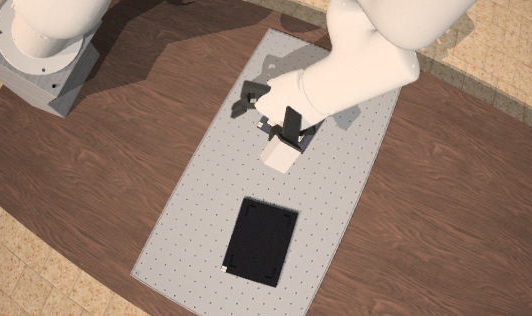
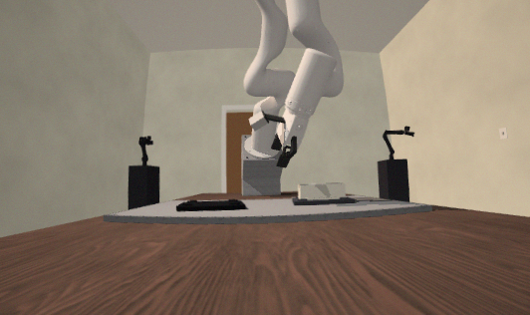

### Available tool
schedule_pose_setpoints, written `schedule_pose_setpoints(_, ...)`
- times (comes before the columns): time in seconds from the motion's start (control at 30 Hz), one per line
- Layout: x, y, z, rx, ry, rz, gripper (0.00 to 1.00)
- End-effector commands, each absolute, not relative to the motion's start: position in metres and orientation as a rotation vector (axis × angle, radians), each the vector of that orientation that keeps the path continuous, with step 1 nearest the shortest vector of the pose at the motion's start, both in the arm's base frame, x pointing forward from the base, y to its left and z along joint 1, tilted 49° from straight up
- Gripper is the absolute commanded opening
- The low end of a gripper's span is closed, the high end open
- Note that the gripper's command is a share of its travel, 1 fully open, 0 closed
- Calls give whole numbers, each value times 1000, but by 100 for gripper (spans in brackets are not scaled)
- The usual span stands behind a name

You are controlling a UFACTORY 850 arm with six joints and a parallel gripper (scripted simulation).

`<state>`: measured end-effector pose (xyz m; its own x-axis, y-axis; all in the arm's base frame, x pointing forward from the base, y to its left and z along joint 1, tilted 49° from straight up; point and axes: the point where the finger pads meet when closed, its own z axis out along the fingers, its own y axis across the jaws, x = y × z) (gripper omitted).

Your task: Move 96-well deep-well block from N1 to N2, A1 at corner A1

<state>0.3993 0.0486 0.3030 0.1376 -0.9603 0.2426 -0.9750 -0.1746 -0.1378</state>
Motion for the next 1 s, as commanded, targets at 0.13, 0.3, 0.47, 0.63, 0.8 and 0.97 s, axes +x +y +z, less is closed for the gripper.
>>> schedule_pose_setpoints(0.13,407,43,306,2516,-1635,584,100)
schedule_pose_setpoints(0.3,418,40,310,2602,-1413,662,100)
schedule_pose_setpoints(0.47,426,40,314,2645,-1275,705,100)
schedule_pose_setpoints(0.63,430,41,316,2700,-1044,771,100)
schedule_pose_setpoints(0.8,438,45,319,2737,-806,828,100)
schedule_pose_setpoints(0.97,441,48,321,2749,-663,859,100)
